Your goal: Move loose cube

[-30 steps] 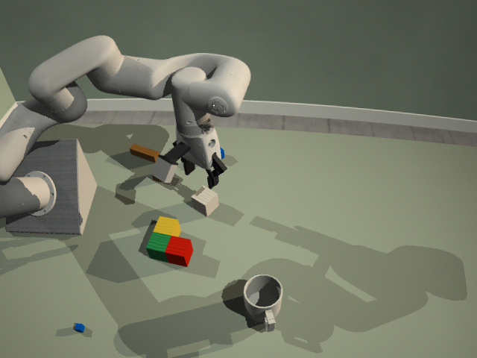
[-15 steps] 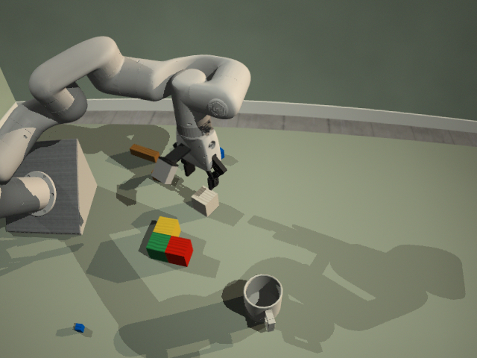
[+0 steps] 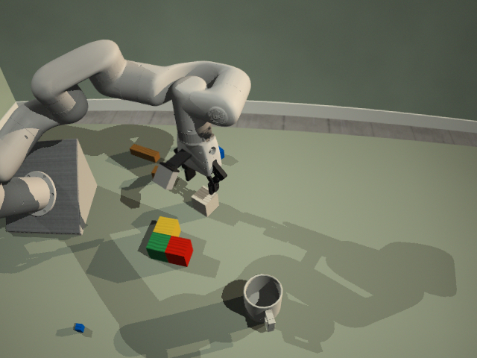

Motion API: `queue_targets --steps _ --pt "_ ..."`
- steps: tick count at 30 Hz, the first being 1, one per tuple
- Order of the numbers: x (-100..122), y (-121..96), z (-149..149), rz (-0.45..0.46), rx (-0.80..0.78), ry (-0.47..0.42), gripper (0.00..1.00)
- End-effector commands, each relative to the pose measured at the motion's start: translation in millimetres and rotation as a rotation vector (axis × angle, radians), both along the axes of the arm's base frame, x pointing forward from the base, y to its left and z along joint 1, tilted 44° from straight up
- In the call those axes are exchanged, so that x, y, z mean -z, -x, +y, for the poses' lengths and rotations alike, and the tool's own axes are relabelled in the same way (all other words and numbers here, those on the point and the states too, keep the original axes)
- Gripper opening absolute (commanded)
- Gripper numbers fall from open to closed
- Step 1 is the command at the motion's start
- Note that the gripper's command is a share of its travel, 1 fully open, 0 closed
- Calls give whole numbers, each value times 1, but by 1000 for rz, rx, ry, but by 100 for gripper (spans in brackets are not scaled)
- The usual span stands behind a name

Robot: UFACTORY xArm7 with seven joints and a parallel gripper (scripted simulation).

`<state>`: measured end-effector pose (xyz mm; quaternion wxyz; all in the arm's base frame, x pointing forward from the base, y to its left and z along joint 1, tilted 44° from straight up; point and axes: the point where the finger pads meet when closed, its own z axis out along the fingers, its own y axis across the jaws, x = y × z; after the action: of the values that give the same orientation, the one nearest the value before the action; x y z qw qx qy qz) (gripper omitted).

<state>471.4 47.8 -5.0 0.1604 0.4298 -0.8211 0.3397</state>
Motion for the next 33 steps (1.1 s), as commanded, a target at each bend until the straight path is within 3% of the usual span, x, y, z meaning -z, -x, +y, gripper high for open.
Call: queue_targets --steps 1,33 --pt "0 -1 0 -2 -3 -1 80" --pt "18 -1 -18 -2 -3 -1 80"
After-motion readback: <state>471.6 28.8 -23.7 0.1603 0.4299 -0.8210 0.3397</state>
